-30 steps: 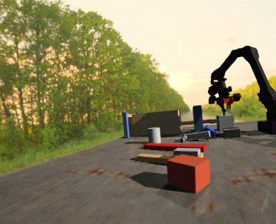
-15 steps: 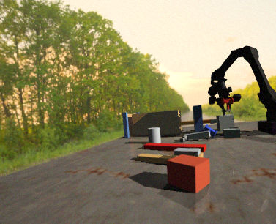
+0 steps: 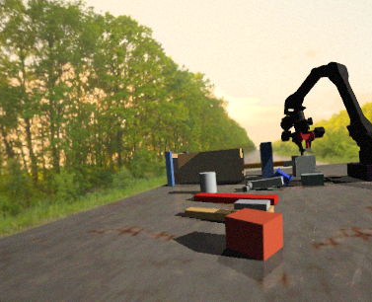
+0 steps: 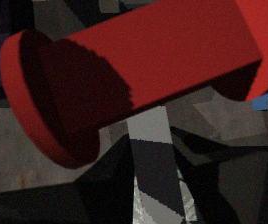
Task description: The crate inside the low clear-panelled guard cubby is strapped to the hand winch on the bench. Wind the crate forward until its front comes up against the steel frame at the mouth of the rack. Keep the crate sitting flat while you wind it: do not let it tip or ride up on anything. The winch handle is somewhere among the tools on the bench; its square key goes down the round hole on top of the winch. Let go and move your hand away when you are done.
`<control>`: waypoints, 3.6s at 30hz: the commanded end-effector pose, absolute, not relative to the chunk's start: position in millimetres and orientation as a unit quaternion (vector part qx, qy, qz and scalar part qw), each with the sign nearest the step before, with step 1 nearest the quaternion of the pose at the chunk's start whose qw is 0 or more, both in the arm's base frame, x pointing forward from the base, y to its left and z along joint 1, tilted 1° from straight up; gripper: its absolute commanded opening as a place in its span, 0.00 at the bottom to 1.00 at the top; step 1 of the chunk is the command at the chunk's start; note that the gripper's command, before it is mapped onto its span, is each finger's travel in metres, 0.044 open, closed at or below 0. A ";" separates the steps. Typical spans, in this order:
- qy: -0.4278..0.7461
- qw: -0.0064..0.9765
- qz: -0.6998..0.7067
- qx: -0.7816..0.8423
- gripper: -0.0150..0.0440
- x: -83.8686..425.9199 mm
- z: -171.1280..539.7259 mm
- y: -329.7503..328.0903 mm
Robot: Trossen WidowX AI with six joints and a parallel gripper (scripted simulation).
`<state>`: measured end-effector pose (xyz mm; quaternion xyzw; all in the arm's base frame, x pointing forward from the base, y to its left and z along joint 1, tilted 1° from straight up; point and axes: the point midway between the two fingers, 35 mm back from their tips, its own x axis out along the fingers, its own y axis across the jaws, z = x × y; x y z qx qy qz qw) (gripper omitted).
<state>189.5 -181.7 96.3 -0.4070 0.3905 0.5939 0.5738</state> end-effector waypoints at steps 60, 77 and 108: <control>0.419 0.620 0.546 -0.377 0.25 199.1 87.6 -182.6; 0.411 0.607 0.560 -0.385 0.25 196.4 80.0 -182.6; 0.439 0.587 0.546 -0.407 1.00 200.5 105.0 -185.4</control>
